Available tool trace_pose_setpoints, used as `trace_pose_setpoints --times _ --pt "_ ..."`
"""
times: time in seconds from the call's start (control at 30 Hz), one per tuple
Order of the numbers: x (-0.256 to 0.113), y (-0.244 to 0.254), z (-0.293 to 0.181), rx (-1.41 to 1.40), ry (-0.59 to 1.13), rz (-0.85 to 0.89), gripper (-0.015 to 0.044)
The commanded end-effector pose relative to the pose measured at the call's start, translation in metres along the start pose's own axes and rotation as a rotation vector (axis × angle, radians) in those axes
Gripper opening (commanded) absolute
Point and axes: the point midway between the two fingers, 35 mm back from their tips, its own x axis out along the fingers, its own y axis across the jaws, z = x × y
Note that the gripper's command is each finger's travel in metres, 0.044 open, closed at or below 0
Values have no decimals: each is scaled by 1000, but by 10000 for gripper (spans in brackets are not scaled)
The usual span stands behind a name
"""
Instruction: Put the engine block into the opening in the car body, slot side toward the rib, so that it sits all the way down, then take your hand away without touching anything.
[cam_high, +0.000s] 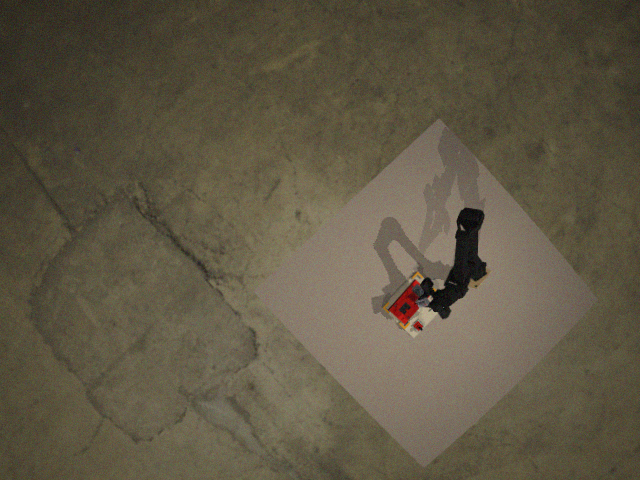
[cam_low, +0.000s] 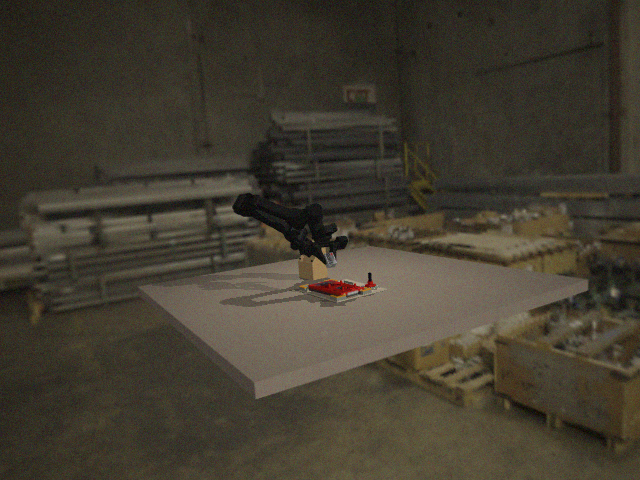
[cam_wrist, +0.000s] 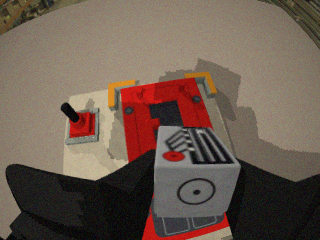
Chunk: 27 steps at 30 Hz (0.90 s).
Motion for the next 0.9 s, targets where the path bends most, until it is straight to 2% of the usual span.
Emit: trace_pose_setpoints --times 0.0,0.87 --pt "5 1 -5 -5 -7 3 0" --pt "53 1 -48 -8 -7 2 0"
